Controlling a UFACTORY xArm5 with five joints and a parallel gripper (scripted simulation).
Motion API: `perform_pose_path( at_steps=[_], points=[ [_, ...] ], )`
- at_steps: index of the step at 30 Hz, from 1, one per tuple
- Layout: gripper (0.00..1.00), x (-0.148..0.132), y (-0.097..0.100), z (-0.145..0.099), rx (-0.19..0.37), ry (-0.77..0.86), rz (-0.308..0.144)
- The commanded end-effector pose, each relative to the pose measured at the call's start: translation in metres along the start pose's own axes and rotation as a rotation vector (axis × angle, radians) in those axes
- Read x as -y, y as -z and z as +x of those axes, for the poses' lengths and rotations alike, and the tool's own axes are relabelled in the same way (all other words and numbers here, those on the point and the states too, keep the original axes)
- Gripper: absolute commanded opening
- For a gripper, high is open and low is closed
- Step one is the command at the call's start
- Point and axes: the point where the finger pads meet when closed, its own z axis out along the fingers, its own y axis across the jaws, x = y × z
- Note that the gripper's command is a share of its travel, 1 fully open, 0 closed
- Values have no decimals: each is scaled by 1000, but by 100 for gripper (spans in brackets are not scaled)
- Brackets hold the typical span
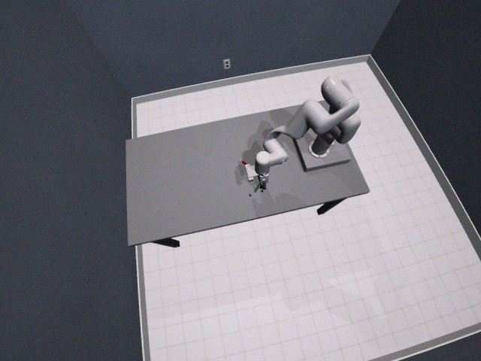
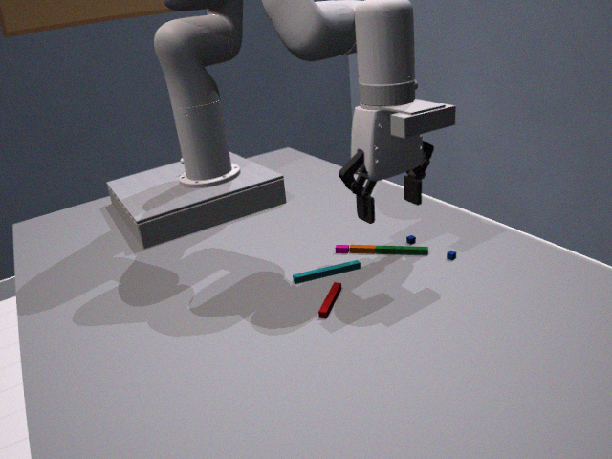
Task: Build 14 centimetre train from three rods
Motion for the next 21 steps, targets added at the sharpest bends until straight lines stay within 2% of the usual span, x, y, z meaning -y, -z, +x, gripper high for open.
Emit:
perform_pose_path(
  at_steps=[1,7,12,14,21],
  points=[
    [100,0,1,1,-4,0,1],
    [100,1,1,1,-4,-29,1],
    [100,1,2,2,-4,-151,1],
    [100,1,2,2,-4,-151,1],
    [100,2,3,4,-4,-428,2]
  ],
)
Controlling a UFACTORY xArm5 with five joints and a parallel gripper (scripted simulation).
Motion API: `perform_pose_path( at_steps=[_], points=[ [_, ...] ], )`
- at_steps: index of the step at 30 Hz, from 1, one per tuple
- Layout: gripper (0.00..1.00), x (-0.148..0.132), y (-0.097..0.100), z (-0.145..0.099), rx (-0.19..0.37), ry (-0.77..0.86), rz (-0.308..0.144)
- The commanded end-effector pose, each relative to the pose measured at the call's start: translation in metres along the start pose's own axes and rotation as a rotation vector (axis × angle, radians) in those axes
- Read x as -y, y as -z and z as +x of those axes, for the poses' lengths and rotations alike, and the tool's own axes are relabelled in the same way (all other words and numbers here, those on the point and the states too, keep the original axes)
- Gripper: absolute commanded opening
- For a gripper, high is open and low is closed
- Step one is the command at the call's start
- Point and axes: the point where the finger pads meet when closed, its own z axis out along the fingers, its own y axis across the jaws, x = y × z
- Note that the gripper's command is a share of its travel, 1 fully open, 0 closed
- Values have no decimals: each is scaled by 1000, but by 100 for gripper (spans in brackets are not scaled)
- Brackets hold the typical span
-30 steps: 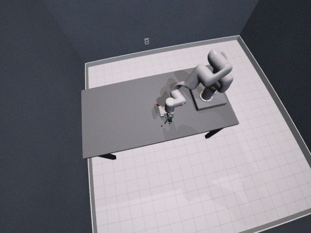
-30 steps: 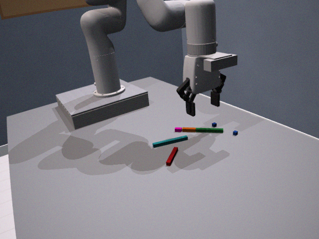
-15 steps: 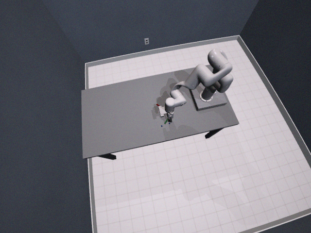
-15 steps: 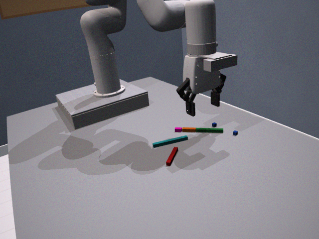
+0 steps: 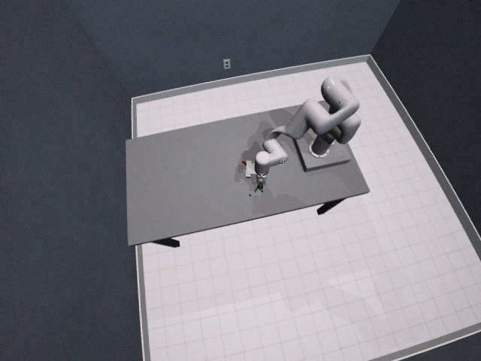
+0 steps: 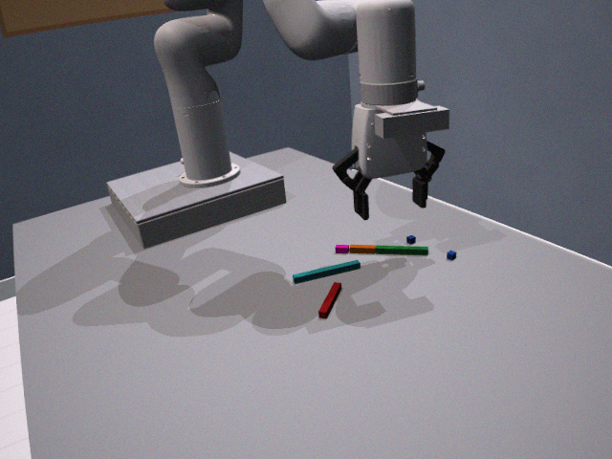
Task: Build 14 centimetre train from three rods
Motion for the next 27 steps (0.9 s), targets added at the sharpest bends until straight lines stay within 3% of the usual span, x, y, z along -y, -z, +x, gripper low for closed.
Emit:
perform_pose_path(
  at_steps=[1,8,10,12,25,27],
  points=[
    [100,2,2,2,-3,-167,2],
    [100,3,3,3,-3,-415,3],
    [100,3,3,3,-3,-415,3],
    [100,4,3,3,-2,-542,3],
    [100,6,5,5,-2,-988,4],
    [100,6,5,5,-2,-988,4]
  ],
)
